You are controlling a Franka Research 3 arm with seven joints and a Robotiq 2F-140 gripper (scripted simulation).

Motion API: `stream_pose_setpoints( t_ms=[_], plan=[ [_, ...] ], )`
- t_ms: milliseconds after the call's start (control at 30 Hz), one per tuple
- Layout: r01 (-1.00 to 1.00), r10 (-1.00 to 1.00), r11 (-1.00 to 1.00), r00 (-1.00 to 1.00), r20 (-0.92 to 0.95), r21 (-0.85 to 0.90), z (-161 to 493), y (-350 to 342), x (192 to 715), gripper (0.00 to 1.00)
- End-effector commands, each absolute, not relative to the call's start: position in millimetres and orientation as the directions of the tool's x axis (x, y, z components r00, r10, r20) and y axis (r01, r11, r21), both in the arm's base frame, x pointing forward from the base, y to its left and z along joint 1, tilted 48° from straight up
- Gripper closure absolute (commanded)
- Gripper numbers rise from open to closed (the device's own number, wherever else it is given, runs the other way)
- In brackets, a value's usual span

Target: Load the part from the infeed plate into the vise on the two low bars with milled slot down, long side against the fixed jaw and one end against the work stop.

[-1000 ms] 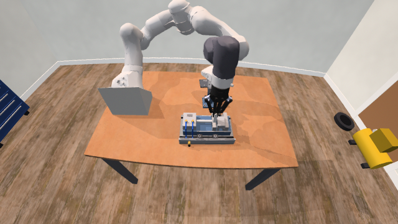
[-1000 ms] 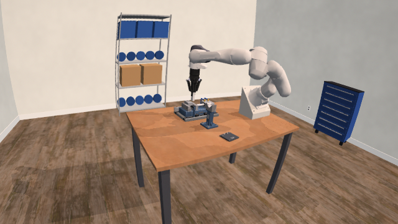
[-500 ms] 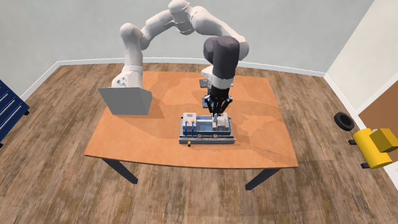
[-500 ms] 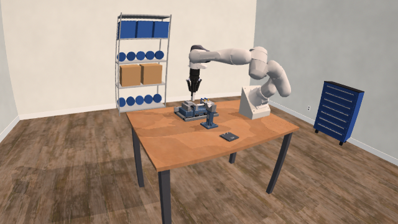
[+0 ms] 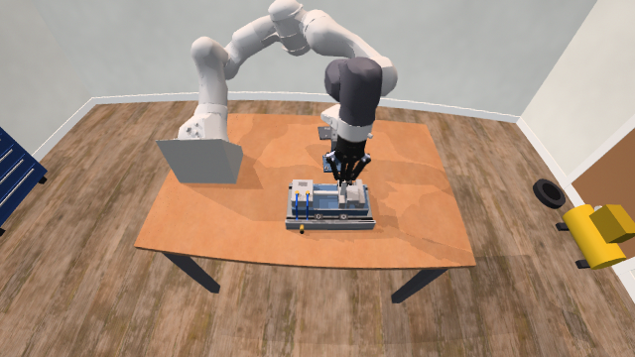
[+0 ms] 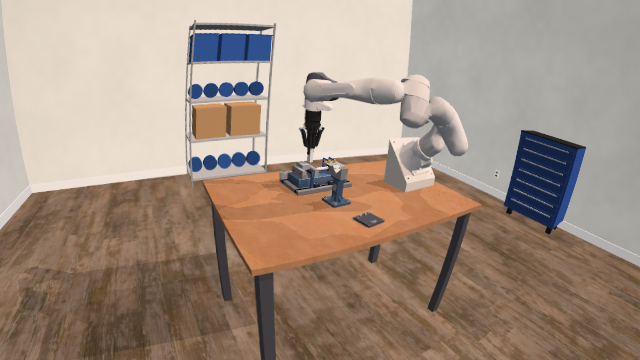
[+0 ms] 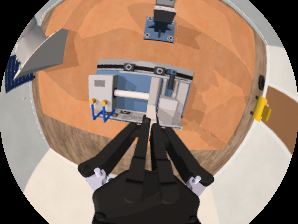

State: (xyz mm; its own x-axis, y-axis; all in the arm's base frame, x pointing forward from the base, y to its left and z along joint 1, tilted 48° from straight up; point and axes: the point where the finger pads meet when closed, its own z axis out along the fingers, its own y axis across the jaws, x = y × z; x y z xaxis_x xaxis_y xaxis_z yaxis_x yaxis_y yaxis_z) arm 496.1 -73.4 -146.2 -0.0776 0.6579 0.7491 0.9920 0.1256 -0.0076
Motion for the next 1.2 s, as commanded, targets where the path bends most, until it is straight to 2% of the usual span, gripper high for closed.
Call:
stream_pose_setpoints(
  t_ms=[0,1167],
  plan=[
    [0.992,0.658,0.125,-0.081,0.749,-0.003,-147.4,-73.2,497.2,1.00],
    [0.992,0.658,0.125,-0.081,0.749,-0.003,-152.0,-68.0,496.6,1.00]
  ],
)
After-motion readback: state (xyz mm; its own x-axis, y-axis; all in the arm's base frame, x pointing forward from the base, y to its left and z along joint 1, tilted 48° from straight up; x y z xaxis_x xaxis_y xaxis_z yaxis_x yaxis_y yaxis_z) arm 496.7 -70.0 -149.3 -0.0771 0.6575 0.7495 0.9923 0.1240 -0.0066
